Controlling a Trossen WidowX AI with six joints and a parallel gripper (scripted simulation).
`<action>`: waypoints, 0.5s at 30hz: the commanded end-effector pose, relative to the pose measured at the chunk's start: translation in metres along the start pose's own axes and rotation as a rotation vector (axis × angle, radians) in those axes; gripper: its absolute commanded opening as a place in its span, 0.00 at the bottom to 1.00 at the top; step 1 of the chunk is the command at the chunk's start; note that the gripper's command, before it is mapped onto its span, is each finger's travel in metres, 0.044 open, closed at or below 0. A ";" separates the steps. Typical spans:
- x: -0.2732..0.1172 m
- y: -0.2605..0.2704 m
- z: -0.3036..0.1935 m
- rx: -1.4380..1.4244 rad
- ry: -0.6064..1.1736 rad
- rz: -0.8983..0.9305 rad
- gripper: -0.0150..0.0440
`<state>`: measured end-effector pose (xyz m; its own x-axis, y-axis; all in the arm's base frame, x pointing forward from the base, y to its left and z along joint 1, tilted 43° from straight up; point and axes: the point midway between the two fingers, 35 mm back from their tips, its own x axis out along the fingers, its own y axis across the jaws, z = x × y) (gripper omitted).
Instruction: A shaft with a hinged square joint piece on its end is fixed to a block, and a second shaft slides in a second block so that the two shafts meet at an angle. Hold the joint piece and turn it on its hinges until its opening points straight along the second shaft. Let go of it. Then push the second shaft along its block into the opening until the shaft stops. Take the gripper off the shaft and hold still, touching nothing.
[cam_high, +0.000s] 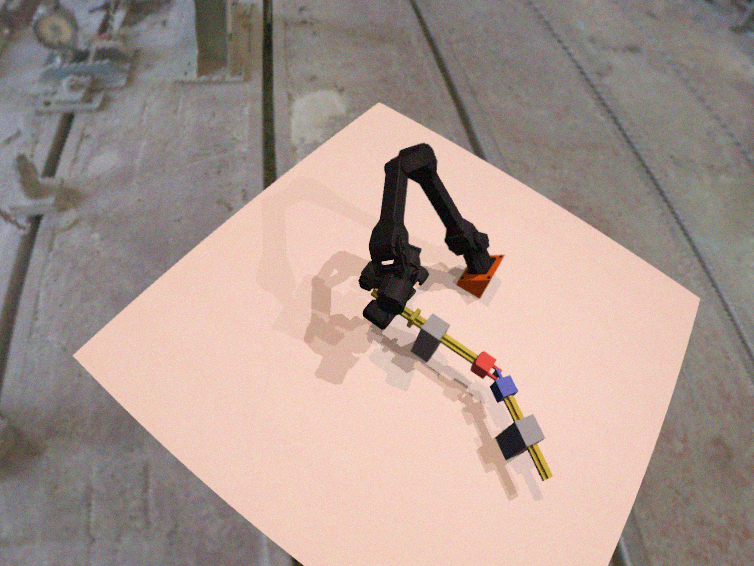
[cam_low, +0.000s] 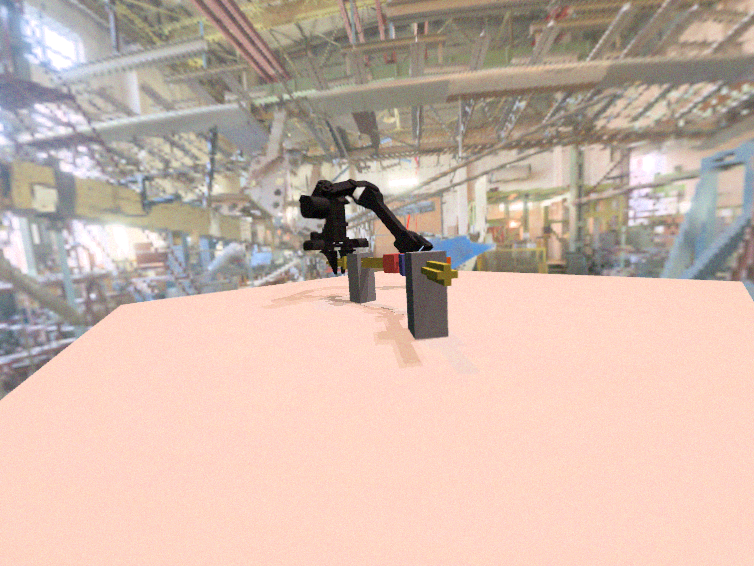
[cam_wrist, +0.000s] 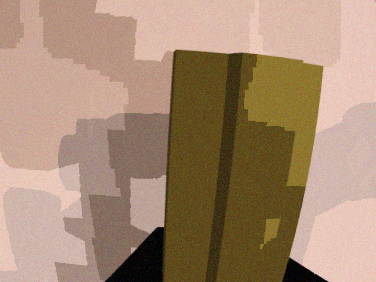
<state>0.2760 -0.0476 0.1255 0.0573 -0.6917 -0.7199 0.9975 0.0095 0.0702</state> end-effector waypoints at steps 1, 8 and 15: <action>0.001 0.000 -0.009 -0.006 0.017 -0.003 0.25; 0.001 0.000 -0.020 -0.006 0.017 -0.003 0.25; 0.000 -0.001 -0.029 -0.006 0.018 -0.003 0.25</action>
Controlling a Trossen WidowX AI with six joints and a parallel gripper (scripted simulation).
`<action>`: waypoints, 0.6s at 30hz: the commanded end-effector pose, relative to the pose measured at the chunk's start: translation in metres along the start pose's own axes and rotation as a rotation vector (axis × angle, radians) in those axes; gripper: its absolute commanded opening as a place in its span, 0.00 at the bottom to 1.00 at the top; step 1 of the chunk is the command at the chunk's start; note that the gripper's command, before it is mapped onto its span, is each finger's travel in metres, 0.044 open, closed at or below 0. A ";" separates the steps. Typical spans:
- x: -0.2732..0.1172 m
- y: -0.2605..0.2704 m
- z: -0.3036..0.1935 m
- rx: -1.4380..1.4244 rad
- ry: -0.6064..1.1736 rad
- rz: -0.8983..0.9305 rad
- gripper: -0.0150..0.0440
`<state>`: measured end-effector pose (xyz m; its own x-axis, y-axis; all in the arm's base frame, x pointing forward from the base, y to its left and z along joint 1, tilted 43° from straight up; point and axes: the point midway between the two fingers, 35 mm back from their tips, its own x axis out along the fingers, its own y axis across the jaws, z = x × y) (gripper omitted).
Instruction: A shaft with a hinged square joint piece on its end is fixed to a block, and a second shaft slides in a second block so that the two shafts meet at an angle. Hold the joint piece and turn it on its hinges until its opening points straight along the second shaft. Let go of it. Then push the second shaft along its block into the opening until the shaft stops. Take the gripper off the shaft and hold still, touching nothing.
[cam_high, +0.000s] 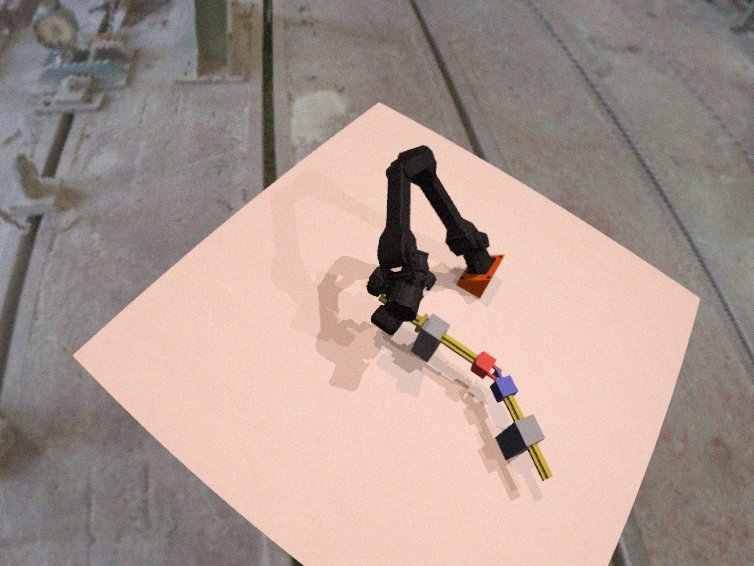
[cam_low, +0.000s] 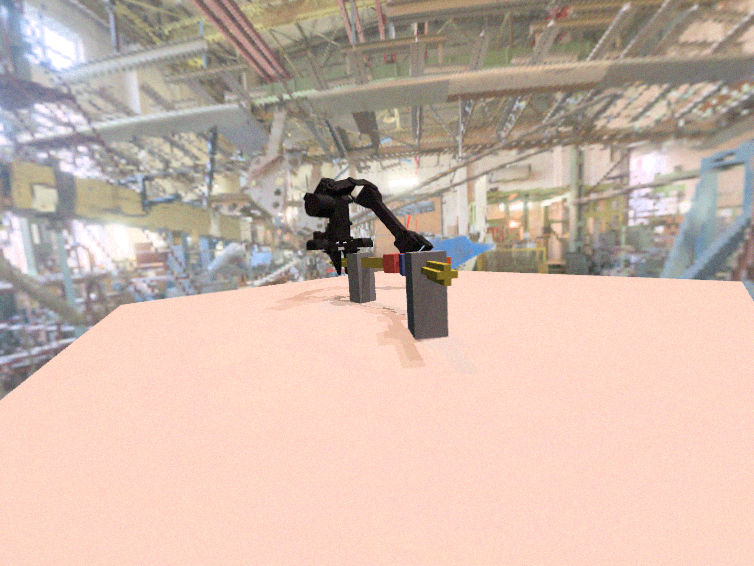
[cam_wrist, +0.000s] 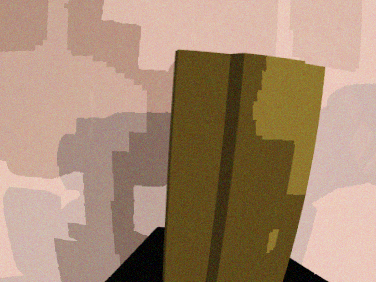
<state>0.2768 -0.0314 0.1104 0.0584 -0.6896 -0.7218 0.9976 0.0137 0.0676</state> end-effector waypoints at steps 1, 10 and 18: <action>0.001 0.000 -0.007 -0.001 0.015 -0.004 0.25; 0.000 0.000 -0.004 -0.002 0.000 0.000 0.25; 0.000 0.000 -0.004 -0.002 0.000 0.000 0.34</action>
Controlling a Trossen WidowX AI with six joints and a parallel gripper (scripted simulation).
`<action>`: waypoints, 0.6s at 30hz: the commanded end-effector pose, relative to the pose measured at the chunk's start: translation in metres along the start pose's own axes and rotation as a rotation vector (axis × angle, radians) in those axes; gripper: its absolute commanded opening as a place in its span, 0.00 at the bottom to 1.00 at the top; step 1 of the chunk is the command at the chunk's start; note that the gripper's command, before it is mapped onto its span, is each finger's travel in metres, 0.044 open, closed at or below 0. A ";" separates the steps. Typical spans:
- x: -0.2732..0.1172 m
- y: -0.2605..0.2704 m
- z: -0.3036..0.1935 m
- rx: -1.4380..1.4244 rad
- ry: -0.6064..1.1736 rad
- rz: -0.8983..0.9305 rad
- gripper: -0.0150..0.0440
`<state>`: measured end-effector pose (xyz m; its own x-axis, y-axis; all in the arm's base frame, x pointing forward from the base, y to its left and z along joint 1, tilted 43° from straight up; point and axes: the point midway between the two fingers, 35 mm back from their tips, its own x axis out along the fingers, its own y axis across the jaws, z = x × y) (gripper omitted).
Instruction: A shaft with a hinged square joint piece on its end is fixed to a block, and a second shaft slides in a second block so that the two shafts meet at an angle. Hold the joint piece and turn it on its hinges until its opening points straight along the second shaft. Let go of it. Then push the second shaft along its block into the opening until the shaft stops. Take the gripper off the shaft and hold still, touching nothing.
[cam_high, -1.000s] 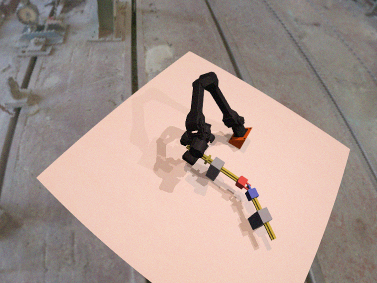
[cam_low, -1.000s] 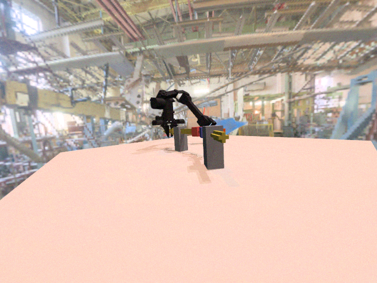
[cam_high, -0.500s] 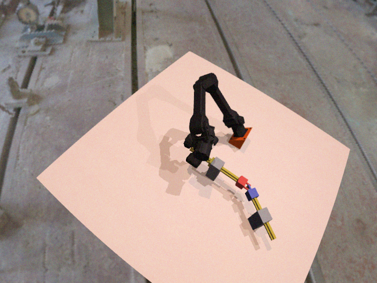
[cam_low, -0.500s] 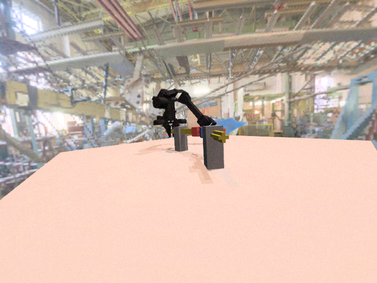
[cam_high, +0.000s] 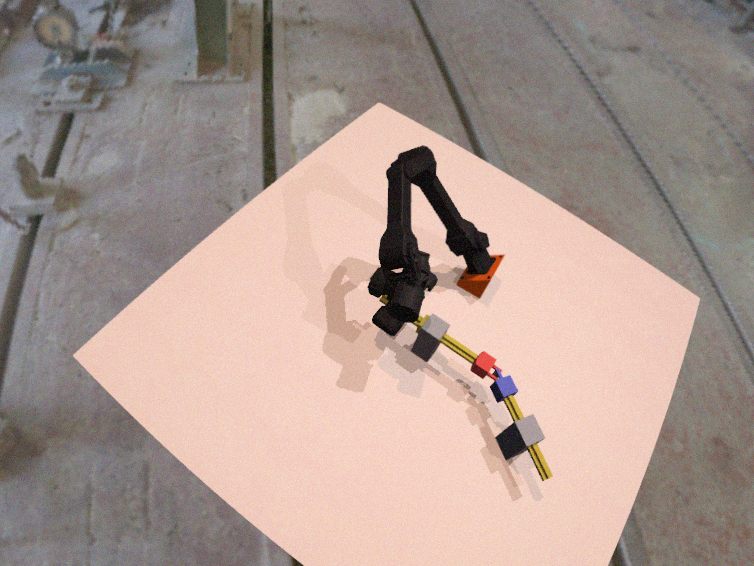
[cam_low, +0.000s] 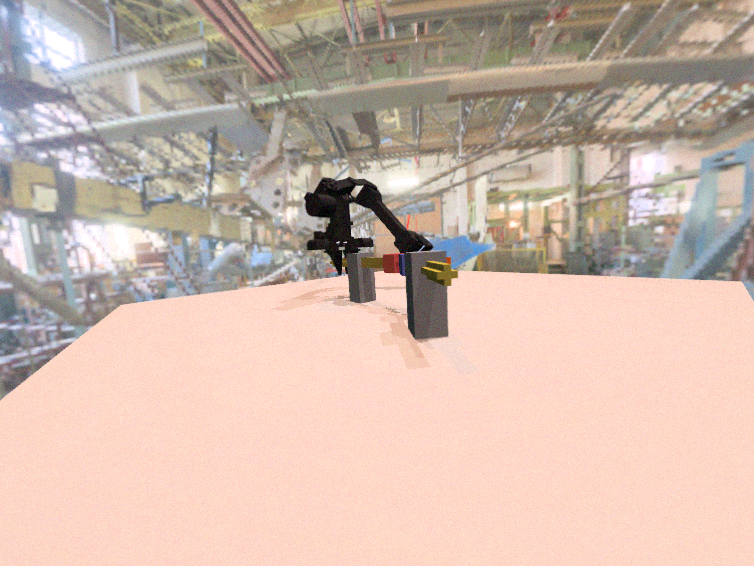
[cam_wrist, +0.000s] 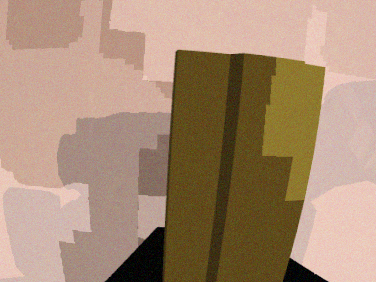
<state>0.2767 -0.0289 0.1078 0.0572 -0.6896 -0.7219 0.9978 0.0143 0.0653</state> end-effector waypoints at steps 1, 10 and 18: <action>0.000 0.000 0.000 0.000 0.000 0.001 0.37; 0.000 0.000 0.000 0.000 0.000 0.001 0.55; 0.000 0.000 0.000 0.000 0.000 0.001 0.90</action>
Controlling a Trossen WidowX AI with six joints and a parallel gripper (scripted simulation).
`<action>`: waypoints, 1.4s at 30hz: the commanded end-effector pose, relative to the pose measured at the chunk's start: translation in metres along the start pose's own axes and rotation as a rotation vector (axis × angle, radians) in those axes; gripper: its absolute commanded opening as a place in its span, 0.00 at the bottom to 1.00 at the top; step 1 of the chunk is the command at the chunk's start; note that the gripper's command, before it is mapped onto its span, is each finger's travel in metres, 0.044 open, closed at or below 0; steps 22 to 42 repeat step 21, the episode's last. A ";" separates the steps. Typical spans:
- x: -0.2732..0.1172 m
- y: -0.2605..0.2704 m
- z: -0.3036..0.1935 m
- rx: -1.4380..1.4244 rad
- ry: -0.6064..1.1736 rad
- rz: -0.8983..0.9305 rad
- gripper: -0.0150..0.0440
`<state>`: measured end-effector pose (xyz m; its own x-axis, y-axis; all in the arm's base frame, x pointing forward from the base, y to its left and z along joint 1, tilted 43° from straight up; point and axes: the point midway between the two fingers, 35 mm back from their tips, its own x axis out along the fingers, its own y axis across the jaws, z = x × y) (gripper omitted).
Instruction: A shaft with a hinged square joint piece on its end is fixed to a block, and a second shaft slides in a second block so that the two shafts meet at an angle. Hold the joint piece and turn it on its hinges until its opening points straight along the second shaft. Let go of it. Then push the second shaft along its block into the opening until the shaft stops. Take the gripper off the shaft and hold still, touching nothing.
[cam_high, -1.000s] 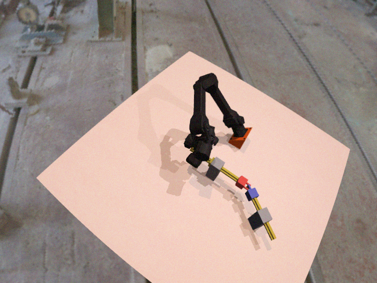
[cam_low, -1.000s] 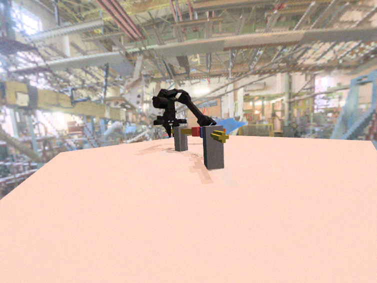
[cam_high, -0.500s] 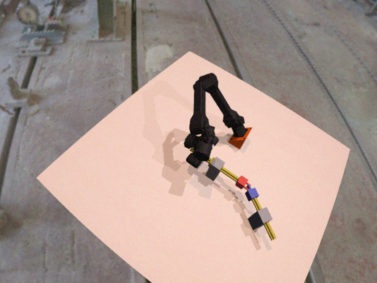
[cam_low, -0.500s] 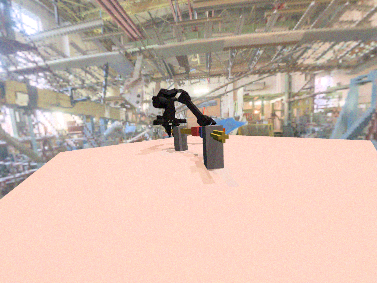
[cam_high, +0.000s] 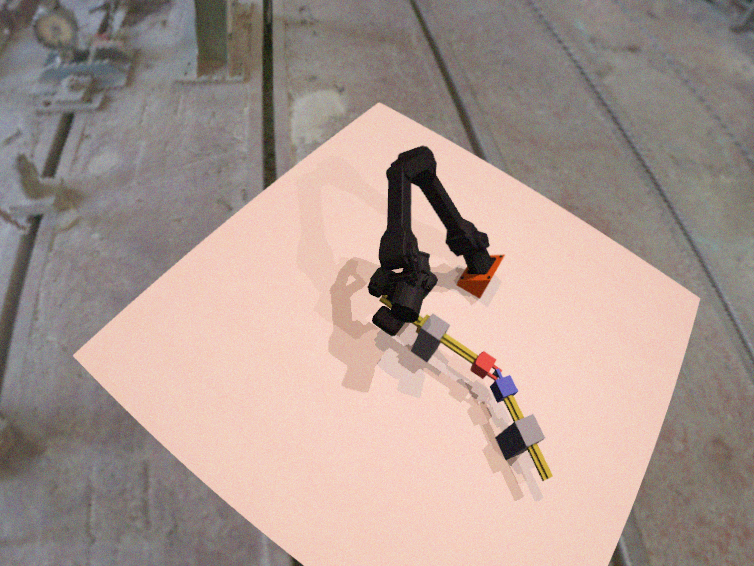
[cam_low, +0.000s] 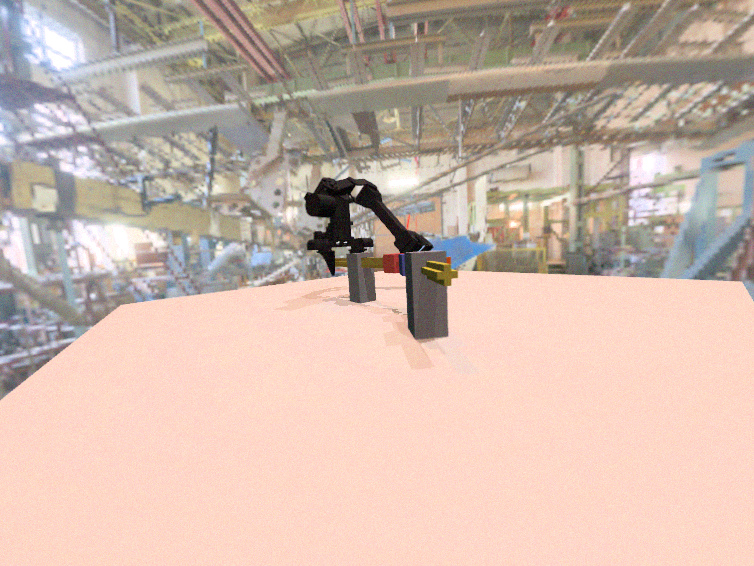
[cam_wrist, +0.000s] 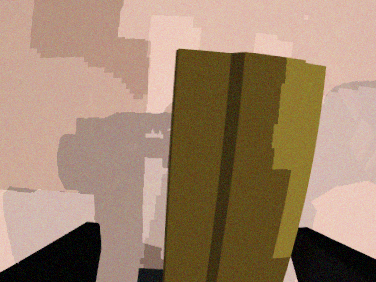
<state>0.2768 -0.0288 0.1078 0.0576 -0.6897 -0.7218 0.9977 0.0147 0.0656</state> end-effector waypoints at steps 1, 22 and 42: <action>0.000 0.000 0.000 0.000 0.000 0.000 0.95; -0.031 0.000 0.001 0.000 0.015 -0.003 1.00; -0.031 0.000 0.001 0.000 0.015 -0.003 1.00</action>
